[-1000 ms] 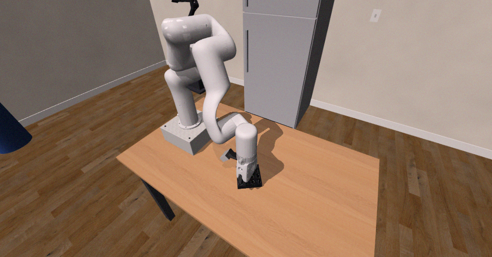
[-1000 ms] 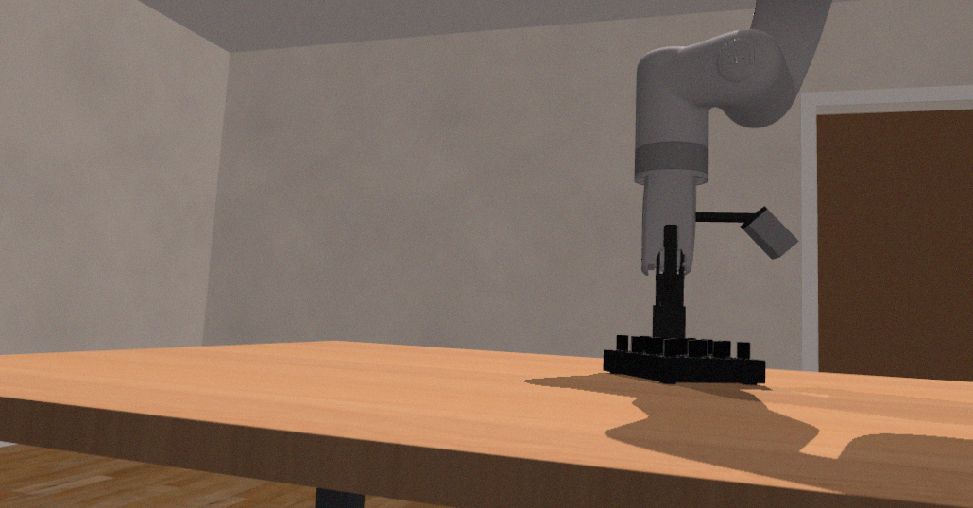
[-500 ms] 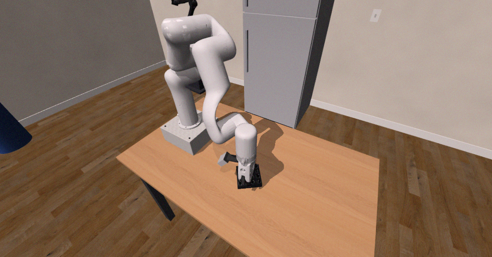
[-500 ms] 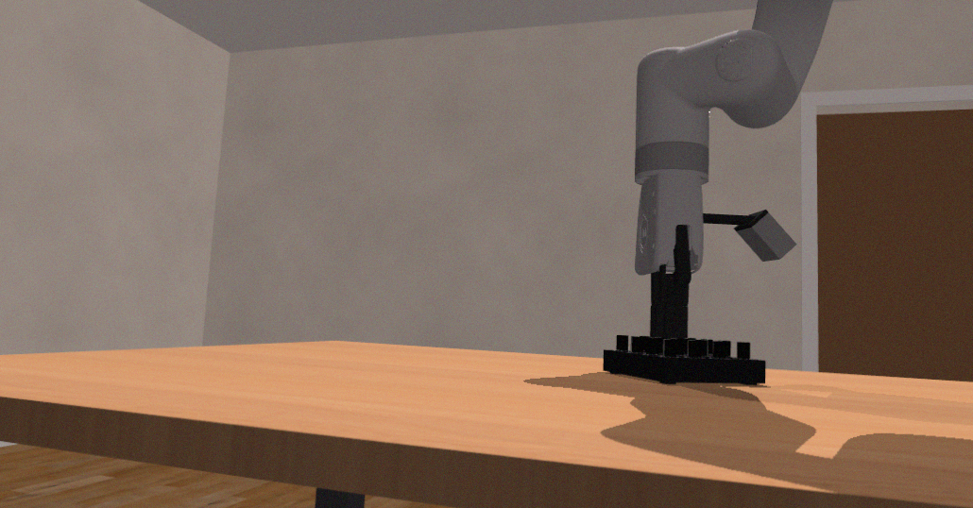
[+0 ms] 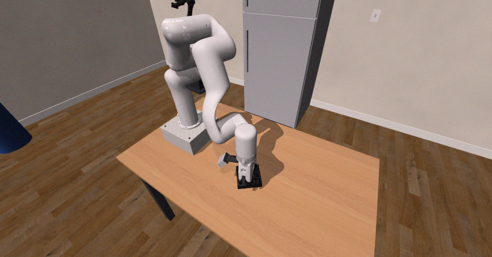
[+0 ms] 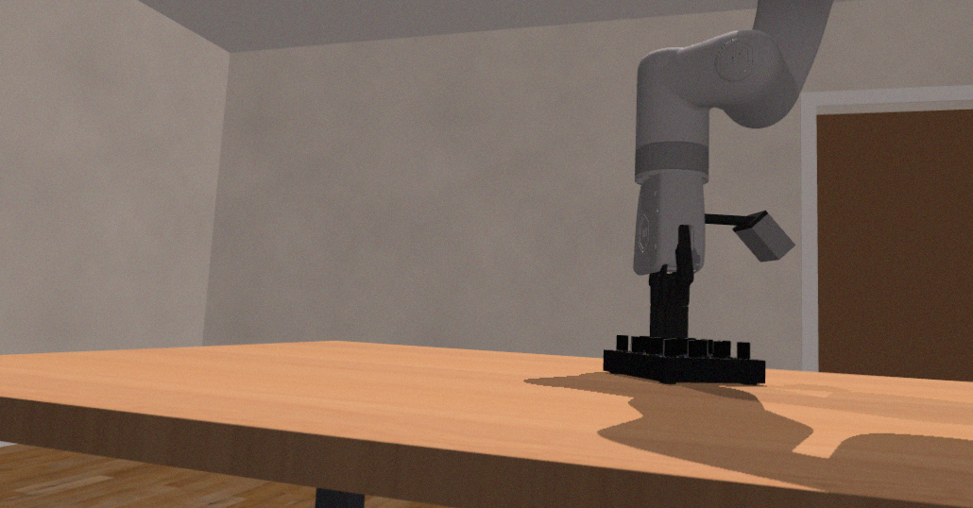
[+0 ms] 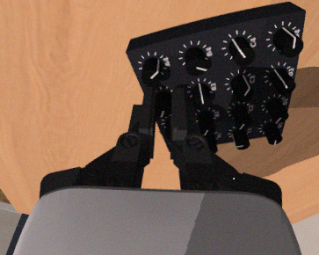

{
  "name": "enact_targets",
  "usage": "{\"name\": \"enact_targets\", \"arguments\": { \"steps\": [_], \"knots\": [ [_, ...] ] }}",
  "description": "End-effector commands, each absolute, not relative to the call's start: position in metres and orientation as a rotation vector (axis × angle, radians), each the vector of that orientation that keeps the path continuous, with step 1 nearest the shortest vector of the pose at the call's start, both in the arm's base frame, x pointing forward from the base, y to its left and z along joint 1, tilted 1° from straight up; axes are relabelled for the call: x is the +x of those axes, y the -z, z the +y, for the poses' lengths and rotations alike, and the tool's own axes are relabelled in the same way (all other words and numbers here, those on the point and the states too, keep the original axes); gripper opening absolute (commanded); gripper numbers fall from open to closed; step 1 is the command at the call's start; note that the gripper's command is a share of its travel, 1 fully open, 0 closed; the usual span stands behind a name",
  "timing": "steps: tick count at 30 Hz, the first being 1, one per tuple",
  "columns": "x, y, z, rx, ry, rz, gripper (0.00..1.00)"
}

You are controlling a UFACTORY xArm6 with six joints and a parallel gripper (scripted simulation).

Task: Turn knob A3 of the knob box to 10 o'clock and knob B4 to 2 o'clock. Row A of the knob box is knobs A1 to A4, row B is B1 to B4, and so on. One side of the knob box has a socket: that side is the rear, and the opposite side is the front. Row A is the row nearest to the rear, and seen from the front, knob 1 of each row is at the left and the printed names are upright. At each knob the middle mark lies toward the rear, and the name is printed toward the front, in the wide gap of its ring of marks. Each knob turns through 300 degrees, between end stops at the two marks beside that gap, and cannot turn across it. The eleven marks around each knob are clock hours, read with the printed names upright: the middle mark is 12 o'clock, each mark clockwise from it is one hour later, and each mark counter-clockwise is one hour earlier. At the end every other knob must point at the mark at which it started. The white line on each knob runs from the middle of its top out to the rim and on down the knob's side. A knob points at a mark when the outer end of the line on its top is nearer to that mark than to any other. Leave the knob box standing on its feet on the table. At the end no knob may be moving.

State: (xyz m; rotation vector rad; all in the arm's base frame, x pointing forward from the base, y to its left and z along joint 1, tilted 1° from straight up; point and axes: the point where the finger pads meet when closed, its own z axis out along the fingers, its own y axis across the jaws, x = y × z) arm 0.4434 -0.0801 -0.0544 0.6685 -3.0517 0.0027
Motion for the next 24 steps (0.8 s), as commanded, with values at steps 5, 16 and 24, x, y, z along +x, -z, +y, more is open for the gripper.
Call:
{"name": "enact_targets", "arguments": {
  "steps": [5, 16, 24],
  "knots": [
    [0.445, 0.0531, -0.0804, 0.67, -0.005, -3.055, 0.08],
    [0.445, 0.0531, -0.0804, 0.67, -0.005, -3.055, 0.19],
    [0.445, 0.0531, -0.0804, 0.67, -0.005, -3.055, 0.19]
  ]
}}
